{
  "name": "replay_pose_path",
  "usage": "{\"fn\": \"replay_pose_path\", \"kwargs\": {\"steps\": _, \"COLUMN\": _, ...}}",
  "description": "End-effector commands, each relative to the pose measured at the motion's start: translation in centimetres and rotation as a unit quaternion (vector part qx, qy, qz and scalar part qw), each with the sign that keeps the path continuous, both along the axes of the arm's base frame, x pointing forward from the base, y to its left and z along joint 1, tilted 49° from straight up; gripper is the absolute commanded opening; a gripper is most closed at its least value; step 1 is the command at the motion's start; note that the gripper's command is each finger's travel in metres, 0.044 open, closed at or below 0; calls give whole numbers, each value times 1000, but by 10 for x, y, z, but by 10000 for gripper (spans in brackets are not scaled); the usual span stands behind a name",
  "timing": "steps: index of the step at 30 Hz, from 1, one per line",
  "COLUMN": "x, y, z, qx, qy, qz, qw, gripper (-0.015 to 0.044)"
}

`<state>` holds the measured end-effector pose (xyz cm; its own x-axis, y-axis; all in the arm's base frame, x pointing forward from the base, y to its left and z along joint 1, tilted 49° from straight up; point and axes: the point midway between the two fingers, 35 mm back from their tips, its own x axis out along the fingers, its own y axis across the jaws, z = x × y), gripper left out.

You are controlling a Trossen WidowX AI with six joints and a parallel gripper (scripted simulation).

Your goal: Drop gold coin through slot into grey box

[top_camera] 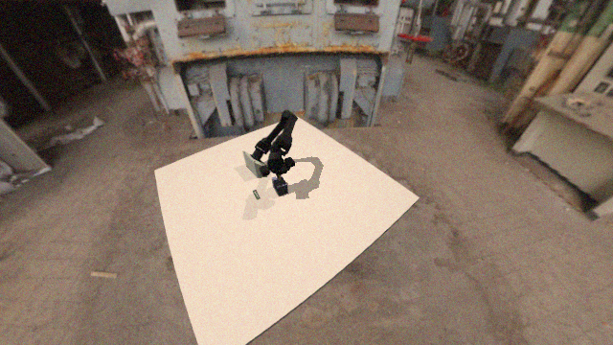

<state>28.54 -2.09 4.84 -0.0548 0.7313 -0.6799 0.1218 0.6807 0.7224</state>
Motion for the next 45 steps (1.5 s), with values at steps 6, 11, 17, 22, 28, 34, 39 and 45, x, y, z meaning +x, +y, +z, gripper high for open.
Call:
{"fn": "replay_pose_path", "kwargs": {"steps": 6, "x": -2, "y": 5, "z": -2, "qx": 2, "qy": 6, "qz": -4, "qw": 1000, "gripper": 0}}
{"fn": "replay_pose_path", "kwargs": {"steps": 11, "x": -3, "y": 6, "z": -3, "qx": 2, "qy": 5, "qz": -4, "qw": 1000, "gripper": 0}}
{"fn": "replay_pose_path", "kwargs": {"steps": 17, "x": -2, "y": 7, "z": -5, "qx": 2, "qy": 5, "qz": -3, "qw": 1000, "gripper": 0}}
{"fn": "replay_pose_path", "kwargs": {"steps": 22, "x": -2, "y": 9, "z": -6, "qx": 2, "qy": 5, "qz": -3, "qw": 1000, "gripper": 0}}
{"fn": "replay_pose_path", "kwargs": {"steps": 28, "x": -2, "y": 11, "z": -8, "qx": 2, "qy": 5, "qz": -3, "qw": 1000, "gripper": 0}}
{"fn": "replay_pose_path", "kwargs": {"steps": 34, "x": -3, "y": 13, "z": -9, "qx": 2, "qy": 5, "qz": -3, "qw": 1000, "gripper": 0}}
{"fn": "replay_pose_path", "kwargs": {"steps": 39, "x": -3, "y": 14, "z": -10, "qx": 2, "qy": 5, "qz": -3, "qw": 1000, "gripper": 0}}
{"fn": "replay_pose_path", "kwargs": {"steps": 45, "x": -2, "y": 12, "z": -9, "qx": 0, "qy": 1, "qz": -1, "qw": 1000, "gripper": 131}}
